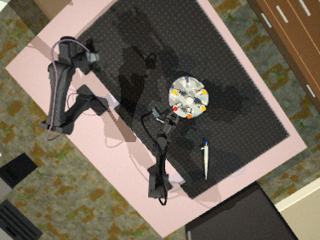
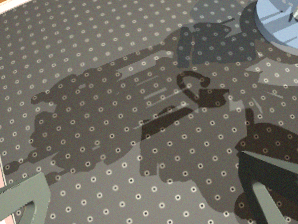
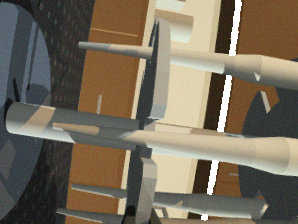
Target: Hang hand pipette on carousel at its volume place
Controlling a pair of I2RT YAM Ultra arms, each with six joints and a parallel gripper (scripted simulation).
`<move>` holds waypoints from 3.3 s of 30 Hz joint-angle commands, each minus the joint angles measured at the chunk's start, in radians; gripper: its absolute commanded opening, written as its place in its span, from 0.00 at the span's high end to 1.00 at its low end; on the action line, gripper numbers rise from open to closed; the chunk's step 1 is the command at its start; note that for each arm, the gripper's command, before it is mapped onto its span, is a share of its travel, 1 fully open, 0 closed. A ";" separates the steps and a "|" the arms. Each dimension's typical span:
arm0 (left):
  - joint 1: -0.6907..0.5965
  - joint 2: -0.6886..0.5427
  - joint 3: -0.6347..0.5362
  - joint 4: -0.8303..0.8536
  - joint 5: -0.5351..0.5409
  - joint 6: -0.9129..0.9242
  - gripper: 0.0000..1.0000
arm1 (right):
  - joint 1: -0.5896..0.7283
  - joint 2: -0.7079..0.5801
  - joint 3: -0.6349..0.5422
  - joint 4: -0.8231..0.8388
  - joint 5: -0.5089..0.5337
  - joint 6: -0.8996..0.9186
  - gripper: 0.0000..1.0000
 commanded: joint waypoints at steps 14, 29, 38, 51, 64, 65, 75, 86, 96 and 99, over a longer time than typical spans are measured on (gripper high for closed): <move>0.009 0.001 0.015 0.012 0.021 0.007 0.00 | -0.160 -0.062 -0.070 0.029 -0.351 0.002 1.00; 0.009 0.001 0.015 0.012 0.021 0.007 0.00 | -0.309 -0.021 -0.022 0.017 -0.677 0.005 1.00; 0.009 0.001 0.015 0.012 0.021 0.007 0.00 | -0.391 0.002 0.016 -0.001 -0.879 0.007 1.00; 0.009 0.001 0.015 0.012 0.021 0.007 0.00 | -0.436 0.013 0.053 -0.017 -0.999 0.001 1.00; 0.009 0.001 0.015 0.012 0.021 0.007 0.00 | -0.436 0.013 0.054 -0.017 -1.000 0.001 0.51; 0.009 0.001 0.015 0.012 0.021 0.007 0.00 | -0.436 0.013 0.054 -0.017 -1.000 0.001 0.51; 0.009 0.001 0.015 0.012 0.021 0.007 0.00 | -0.458 -0.018 0.005 0.009 -1.020 0.007 0.51; 0.009 0.001 0.015 0.012 0.021 0.007 0.00 | -0.499 -0.063 -0.081 0.049 -1.061 0.007 0.51; 0.009 0.001 0.015 0.012 0.021 0.007 0.00 | -0.549 -0.112 -0.172 0.091 -1.111 0.006 0.51; 0.009 0.001 0.015 0.012 0.021 0.007 0.00 | -0.566 -0.126 -0.199 0.102 -1.128 0.006 0.51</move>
